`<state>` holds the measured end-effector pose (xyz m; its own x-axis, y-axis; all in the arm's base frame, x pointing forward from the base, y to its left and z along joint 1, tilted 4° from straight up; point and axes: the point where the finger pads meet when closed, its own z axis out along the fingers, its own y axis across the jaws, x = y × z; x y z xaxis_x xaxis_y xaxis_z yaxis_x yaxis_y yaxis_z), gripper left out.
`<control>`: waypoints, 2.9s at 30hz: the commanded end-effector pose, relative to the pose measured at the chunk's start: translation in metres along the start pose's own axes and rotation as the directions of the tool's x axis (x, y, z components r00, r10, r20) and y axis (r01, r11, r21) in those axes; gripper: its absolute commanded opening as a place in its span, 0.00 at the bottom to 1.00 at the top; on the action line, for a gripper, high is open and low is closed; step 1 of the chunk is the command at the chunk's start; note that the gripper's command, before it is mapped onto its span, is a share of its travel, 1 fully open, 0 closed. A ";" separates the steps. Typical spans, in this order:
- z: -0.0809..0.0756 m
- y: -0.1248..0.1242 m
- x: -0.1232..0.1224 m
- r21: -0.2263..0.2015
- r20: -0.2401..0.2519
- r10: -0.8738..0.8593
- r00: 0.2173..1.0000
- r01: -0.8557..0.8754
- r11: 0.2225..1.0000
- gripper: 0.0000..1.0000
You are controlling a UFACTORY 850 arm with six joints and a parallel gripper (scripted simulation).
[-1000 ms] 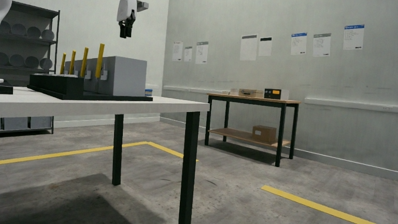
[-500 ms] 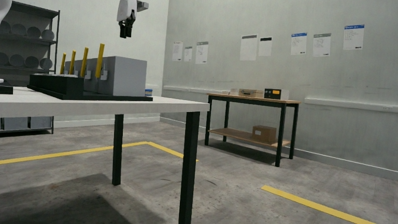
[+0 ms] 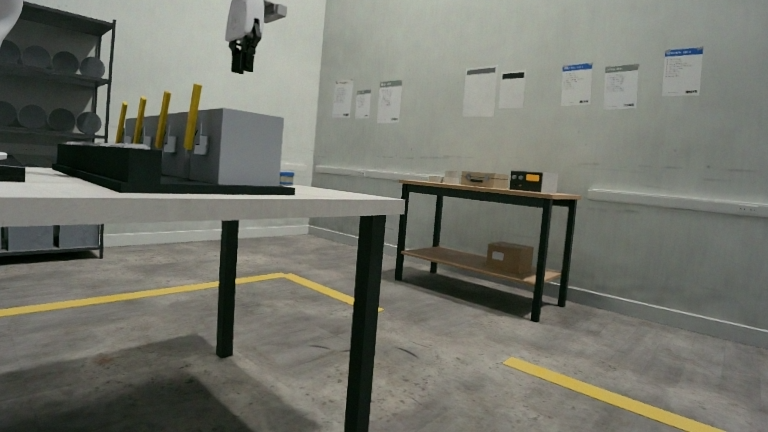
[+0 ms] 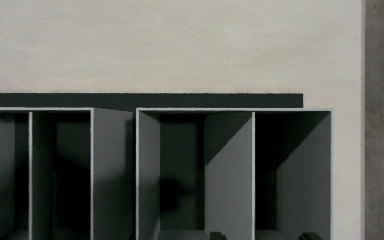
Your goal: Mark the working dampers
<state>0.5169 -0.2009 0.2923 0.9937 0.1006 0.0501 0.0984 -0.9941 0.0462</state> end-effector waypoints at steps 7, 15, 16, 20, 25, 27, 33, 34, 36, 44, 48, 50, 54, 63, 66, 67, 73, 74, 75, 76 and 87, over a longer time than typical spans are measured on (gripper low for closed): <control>-0.001 0.000 0.001 -0.001 -0.002 0.000 1.000 0.000 1.000 0.39; -0.001 0.000 0.001 -0.001 -0.002 0.000 1.000 0.000 1.000 0.39; -0.001 0.000 0.001 -0.001 -0.002 0.000 1.000 0.000 1.000 0.39; -0.001 0.001 0.000 0.001 -0.002 0.000 1.000 0.000 1.000 0.39; 0.006 0.011 -0.028 0.055 0.000 0.000 1.000 0.000 0.999 0.39; 0.009 0.016 -0.044 0.087 0.000 0.000 1.000 0.000 0.996 0.39; 0.017 0.028 -0.076 0.150 0.001 0.000 1.000 0.000 0.989 0.39; 0.018 0.030 -0.082 0.162 0.000 0.000 1.000 0.000 0.987 0.39; 0.020 0.034 -0.093 0.183 0.001 0.000 1.000 0.000 0.983 0.39; 0.025 0.041 -0.114 0.224 -0.001 0.000 1.000 0.000 0.975 0.39; 0.025 0.041 -0.114 0.224 -0.001 0.000 1.000 0.000 0.975 0.39; 0.025 0.041 -0.114 0.224 -0.001 0.000 1.000 0.000 0.975 0.39; 0.025 0.041 -0.114 0.224 -0.001 0.000 1.000 0.000 0.975 0.39; 0.025 0.040 -0.114 0.224 -0.001 0.000 1.000 0.000 0.975 0.39; 0.027 0.040 -0.114 0.224 -0.001 0.000 1.000 0.000 0.975 0.39; 0.028 0.040 -0.114 0.224 -0.001 0.000 1.000 0.000 0.975 0.39; 0.033 0.039 -0.114 0.224 -0.001 0.000 1.000 0.000 0.975 0.39; 0.033 0.039 -0.114 0.224 -0.001 0.000 1.000 0.000 0.975 0.39; 0.034 0.038 -0.114 0.224 -0.001 0.000 1.000 0.000 0.975 0.39; 0.036 0.038 -0.114 0.224 -0.001 0.000 1.000 0.000 0.975 0.39; 0.058 0.033 -0.114 0.224 -0.001 0.000 1.000 0.000 0.975 0.39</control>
<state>0.4095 -0.2491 0.2404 0.9937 0.1006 0.0498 0.1080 -0.9778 -0.1793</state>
